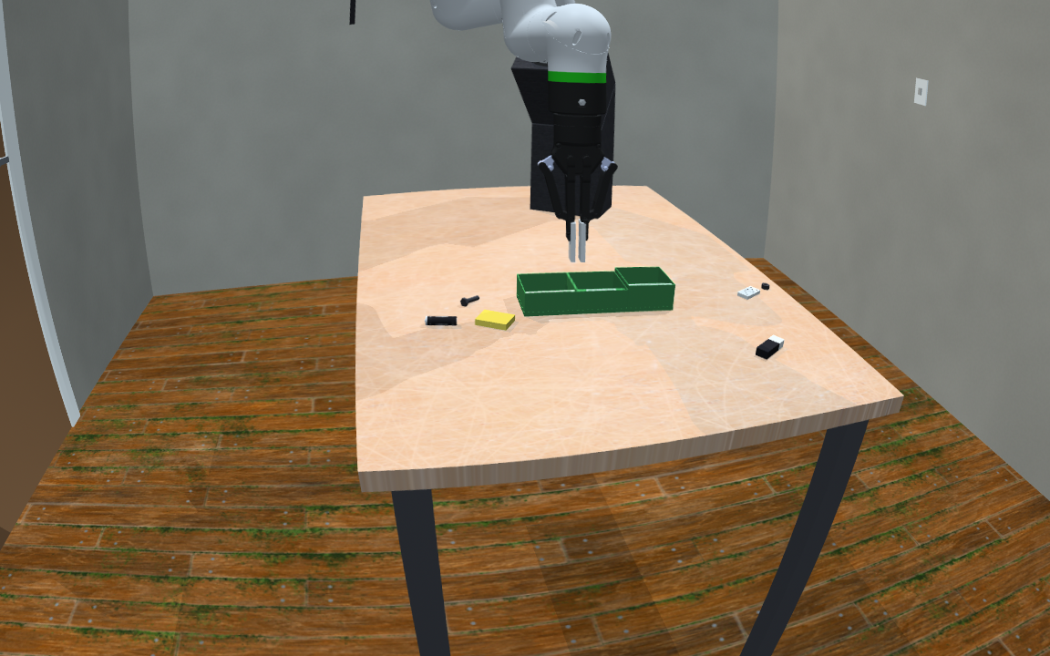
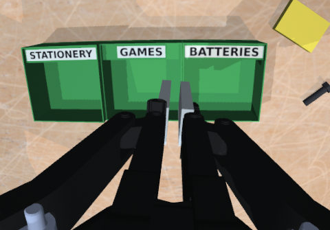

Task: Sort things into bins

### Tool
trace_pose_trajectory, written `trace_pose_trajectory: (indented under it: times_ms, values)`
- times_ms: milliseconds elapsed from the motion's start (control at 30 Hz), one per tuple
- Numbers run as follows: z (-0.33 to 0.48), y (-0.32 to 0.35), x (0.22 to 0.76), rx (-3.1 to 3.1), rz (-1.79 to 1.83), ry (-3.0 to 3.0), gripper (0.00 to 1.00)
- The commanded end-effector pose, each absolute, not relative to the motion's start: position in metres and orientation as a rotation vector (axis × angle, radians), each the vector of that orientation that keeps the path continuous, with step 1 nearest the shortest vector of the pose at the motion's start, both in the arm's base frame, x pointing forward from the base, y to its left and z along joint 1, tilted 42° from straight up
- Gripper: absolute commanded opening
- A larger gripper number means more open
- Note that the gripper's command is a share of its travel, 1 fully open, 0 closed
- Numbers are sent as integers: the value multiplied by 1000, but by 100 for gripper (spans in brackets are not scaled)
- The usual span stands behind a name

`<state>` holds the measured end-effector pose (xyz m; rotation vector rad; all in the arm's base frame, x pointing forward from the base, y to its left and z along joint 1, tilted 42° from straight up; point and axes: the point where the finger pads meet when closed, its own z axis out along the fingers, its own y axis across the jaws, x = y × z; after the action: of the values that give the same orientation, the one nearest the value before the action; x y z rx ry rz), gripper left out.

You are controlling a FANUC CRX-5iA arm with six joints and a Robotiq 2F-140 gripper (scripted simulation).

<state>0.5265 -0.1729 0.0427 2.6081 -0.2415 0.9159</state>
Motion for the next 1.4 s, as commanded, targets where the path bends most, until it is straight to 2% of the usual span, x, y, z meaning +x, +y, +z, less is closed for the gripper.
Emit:
trace_pose_trajectory:
  times_ms: [0,1367]
  values:
    - [36,-153,533,2606,862,-261,15]
    - [-11,-170,566,2606,862,-261,15]
